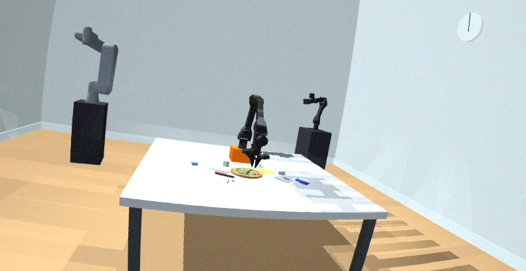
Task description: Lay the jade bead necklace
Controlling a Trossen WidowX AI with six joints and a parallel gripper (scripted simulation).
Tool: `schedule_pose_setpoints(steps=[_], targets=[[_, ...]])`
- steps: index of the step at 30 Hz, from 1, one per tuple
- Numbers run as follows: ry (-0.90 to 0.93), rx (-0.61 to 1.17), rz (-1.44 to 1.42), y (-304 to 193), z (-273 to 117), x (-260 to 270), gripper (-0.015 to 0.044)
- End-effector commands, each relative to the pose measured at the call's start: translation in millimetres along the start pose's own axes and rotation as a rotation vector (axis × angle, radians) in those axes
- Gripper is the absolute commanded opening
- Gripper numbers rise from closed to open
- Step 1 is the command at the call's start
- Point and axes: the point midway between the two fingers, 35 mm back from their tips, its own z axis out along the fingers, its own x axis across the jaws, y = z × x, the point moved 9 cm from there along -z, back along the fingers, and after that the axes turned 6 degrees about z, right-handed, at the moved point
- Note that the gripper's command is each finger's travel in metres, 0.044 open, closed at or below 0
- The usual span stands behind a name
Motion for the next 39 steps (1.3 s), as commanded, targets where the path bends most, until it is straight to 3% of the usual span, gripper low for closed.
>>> schedule_pose_setpoints(steps=[1, 23, 28, 39], targets=[[-0.020, 0.012, 0.006, -1.8, 10.4, -3.9, 0.0120], [-0.026, 0.016, 0.009, -2.8, 22.2, -5.7, 0.0120], [-0.021, 0.009, 0.004, -2.0, 20.2, -4.5, 0.0000], [-0.021, 0.009, 0.004, -2.0, 20.2, -4.5, 0.0000]])
